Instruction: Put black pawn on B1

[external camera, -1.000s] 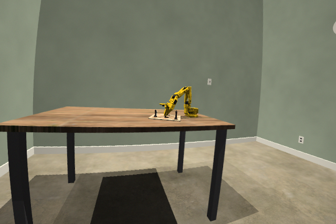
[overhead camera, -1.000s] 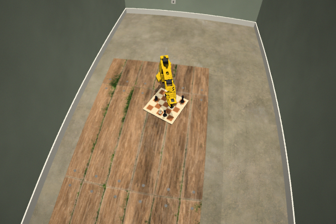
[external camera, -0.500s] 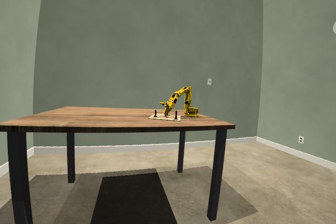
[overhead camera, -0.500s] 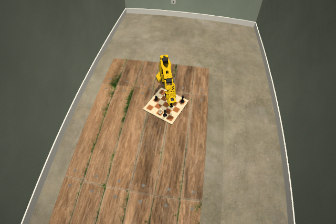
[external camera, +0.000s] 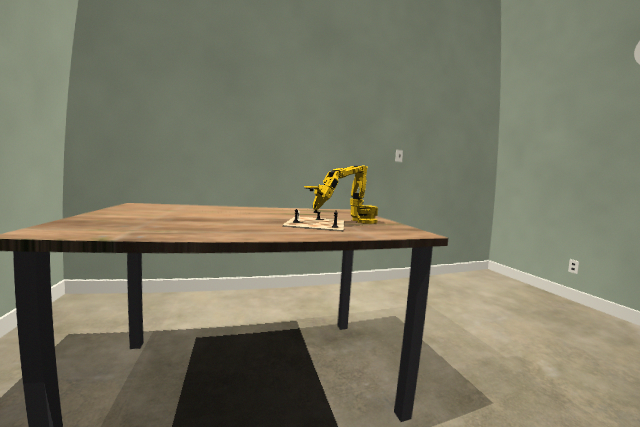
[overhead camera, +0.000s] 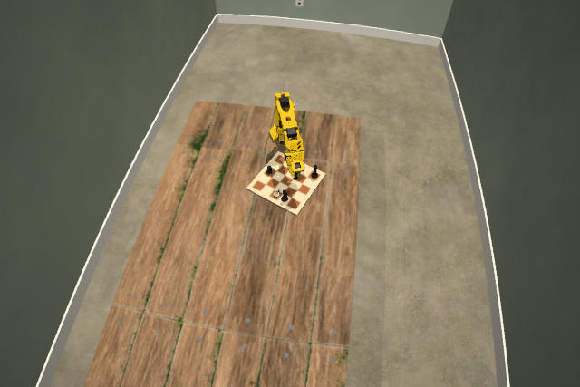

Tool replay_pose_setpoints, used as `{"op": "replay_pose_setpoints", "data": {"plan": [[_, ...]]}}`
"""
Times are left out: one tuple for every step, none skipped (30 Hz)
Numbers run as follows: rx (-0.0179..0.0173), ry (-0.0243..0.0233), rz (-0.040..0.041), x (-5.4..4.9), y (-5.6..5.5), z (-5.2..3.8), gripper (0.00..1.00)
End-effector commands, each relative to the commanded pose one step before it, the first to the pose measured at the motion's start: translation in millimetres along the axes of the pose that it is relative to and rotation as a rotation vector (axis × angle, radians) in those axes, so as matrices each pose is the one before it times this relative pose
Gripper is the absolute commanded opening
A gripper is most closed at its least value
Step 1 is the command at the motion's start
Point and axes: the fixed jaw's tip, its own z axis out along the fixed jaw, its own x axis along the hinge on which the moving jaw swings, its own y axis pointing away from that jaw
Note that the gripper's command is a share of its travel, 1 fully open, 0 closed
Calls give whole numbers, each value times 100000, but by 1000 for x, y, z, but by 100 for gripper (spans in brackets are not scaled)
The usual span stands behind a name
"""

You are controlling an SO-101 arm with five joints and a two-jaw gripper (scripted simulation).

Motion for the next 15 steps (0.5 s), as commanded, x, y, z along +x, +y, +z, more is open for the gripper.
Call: {"op": "replay_pose_setpoints", "data": {"plan": [[302,-569,444,-5816,-1902,-9586,0],[0,-1,0,-1126,-14,-1989,0],[0,-2,0,-1031,-12,-1890,0],[0,-1,0,-1005,-12,-1720,0],[0,-2,0,-967,-11,-1552,0],[0,-1,0,-858,-11,-1420,0],[0,-1,0,-755,-8,-1282,0],[0,0,0,-651,-8,-1134,0],[0,-1,0,-555,-6,-985,0],[0,0,0,-460,-6,-833,0],[0,-1,0,-374,-4,-686,0],[0,1,0,-291,-4,-542,0],[0,-1,0,-219,-2,-409,0],[0,0,0,0,0,0,0],[0,0,0,0,0,0,0]]}}
